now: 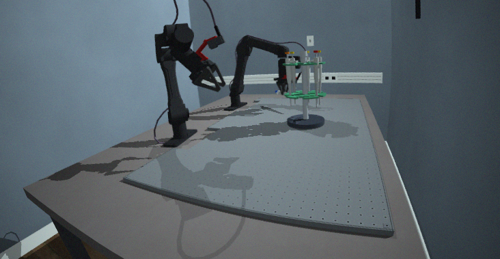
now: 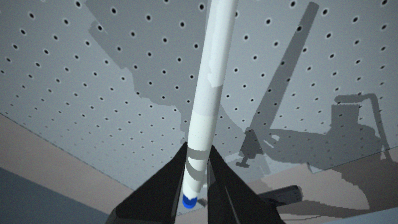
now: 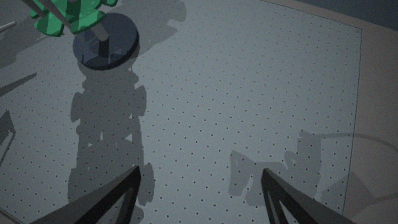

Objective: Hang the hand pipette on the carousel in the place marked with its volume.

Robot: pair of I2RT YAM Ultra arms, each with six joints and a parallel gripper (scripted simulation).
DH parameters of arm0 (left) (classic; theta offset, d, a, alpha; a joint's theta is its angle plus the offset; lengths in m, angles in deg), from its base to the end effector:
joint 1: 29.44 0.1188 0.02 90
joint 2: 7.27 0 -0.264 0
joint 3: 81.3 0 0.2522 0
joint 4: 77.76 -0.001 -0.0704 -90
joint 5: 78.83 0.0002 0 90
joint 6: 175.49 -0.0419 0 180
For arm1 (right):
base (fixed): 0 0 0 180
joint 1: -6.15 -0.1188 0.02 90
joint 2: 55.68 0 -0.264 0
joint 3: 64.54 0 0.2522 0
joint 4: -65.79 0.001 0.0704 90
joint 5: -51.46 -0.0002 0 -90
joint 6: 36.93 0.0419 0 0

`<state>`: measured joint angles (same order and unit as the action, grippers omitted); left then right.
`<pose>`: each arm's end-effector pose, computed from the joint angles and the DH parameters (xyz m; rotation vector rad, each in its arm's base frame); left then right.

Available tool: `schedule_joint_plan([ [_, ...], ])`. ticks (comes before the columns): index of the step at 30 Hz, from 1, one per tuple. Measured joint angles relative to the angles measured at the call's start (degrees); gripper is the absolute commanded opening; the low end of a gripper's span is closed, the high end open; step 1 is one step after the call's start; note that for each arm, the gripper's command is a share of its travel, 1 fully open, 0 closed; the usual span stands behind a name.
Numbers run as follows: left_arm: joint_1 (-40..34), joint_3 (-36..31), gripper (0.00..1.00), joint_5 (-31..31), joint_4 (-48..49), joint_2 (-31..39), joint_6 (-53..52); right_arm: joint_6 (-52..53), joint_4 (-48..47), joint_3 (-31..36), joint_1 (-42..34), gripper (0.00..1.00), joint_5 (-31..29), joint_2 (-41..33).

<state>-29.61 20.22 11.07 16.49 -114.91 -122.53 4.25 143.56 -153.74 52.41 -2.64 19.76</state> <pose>0.3469 0.0000 0.2313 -0.9923 -2.9475 0.0135 0.1873 -0.1587 0.3404 -0.2313 2.3783 0.1154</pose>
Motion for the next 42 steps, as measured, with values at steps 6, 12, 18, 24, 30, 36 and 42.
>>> schedule_joint_plan([
  [6,1.64,-0.22,0.12,0.52,0.66,0.66,-11.15,0.0,0.0,0.0,0.0,1.0,0.0,0.0],
  [12,1.86,-0.37,0.12,3.15,5.05,0.81,-19.23,0.0,0.0,0.0,0.0,1.0,0.0,0.0],
  [18,4.83,-1.2,0.12,1.09,2.8,1.46,-29.79,0.0,0.0,0.0,0.0,1.0,0.0,0.0],
  [24,6.93,-1.9,0.12,0.22,2.27,1.73,-42.42,0.0,0.0,0.0,0.0,1.0,0.0,0.0],
  [30,7.26,-2.21,0.12,0.2,2.23,1.97,-49.53,0.0,0.0,0.0,0.0,1.0,0.0,0.0],
  [36,9.35,-2.21,0.12,0.17,2.23,1.99,-60.22,0.0,0.0,0.0,0.0,1.0,0.0,0.0],
  [42,11.98,-2.21,0.12,-0.11,2.23,1.99,-73.53,0.0,0.0,0.0,0.0,1.0,0.0,0.0],
])
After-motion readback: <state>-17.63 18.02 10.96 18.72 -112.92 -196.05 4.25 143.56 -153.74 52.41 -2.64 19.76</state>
